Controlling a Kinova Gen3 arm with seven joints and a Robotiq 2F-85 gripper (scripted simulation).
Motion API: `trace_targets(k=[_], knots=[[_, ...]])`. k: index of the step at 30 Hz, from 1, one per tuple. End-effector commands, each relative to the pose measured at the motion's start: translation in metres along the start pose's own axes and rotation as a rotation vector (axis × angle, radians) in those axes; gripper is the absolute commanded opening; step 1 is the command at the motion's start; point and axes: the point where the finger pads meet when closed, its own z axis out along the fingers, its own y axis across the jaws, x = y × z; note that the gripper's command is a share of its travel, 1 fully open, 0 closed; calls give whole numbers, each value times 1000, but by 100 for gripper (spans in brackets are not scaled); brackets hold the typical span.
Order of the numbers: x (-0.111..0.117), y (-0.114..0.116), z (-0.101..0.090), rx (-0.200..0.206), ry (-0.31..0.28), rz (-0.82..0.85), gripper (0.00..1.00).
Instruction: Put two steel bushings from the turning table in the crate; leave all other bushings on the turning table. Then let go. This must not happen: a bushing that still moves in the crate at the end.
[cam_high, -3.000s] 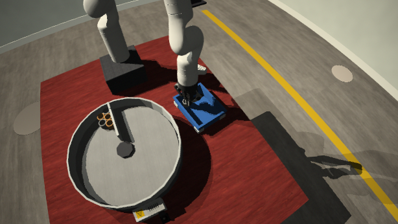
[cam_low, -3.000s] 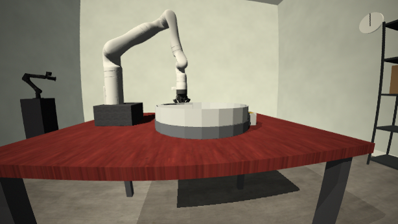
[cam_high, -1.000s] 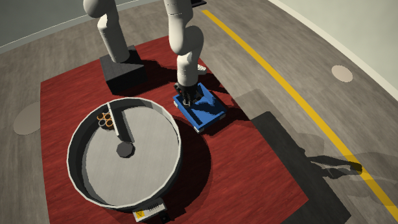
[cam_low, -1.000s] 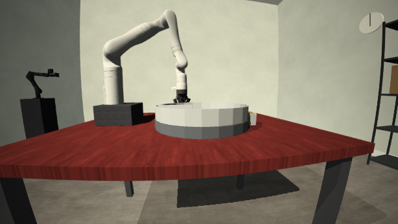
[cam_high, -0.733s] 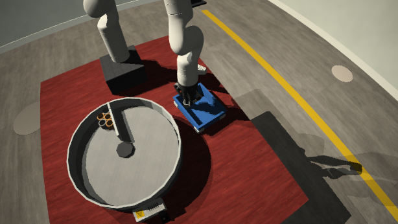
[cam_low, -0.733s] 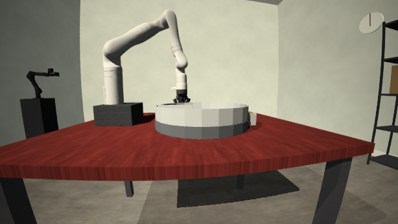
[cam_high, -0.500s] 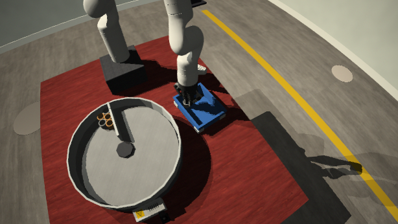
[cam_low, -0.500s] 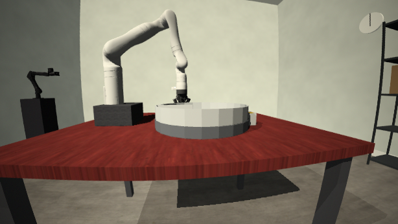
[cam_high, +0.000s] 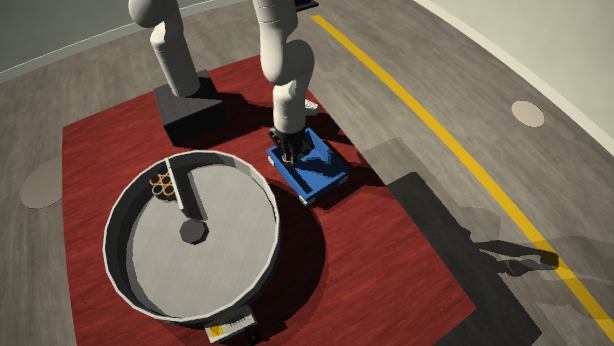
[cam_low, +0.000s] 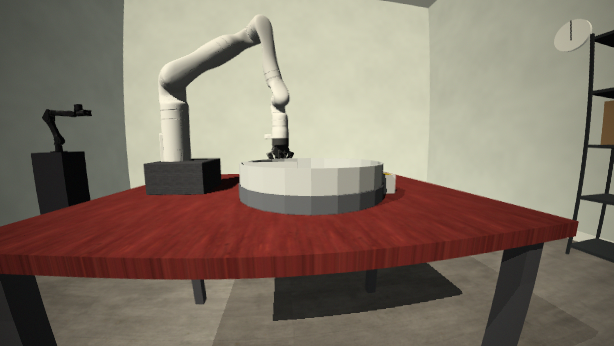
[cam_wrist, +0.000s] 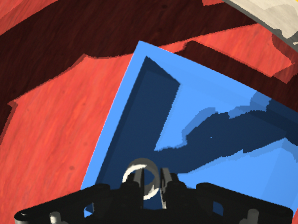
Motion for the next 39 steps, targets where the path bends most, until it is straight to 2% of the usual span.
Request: trace_targets(k=[1, 39], knots=[[0, 1, -3, -2, 0, 0, 16], [1, 2, -12, -4, 4, 1, 16]])
